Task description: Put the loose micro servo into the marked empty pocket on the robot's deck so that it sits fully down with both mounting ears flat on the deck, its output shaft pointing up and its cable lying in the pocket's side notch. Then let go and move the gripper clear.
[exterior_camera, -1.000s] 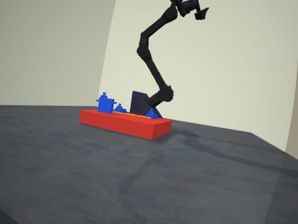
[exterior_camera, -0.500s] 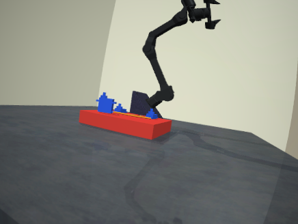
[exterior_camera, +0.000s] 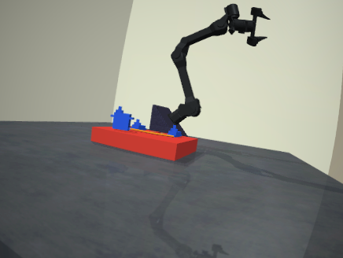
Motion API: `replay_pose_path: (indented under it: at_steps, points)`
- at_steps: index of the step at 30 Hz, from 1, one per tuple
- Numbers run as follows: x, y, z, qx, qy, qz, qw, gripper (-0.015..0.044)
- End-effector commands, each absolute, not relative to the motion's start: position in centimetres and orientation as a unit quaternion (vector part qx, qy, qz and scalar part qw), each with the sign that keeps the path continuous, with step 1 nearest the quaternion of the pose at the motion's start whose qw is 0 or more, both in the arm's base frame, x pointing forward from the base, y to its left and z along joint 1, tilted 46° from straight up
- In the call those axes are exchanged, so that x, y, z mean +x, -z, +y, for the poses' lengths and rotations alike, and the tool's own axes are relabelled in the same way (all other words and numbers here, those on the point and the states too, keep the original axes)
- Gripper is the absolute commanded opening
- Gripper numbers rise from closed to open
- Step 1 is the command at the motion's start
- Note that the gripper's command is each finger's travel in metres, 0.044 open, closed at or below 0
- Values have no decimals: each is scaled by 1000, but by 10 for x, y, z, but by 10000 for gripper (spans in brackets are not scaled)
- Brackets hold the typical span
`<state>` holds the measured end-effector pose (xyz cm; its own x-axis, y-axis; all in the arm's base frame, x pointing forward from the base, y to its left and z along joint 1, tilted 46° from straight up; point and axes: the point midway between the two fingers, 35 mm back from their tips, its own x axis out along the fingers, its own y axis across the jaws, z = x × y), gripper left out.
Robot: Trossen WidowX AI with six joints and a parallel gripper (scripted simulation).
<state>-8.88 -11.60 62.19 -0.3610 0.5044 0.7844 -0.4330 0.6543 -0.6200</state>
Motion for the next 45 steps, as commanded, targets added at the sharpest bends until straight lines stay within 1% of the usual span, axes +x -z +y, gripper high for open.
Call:
replay_pose_path:
  at_steps: [1, 14, 20, 27, 39, 45]
  points:
    - [-85, -623, -88, -43, -435, -688, 579, 440]
    - [-79, -623, -59, -65, -438, -657, 610, 440]
    - [-71, -622, -23, -94, -452, -620, 634, 440]
    - [-64, -620, -7, -104, -455, -601, 649, 440]
    - [-45, -614, 37, -133, -470, -545, 682, 440]
    - [-27, -608, 65, -158, -470, -508, 705, 440]
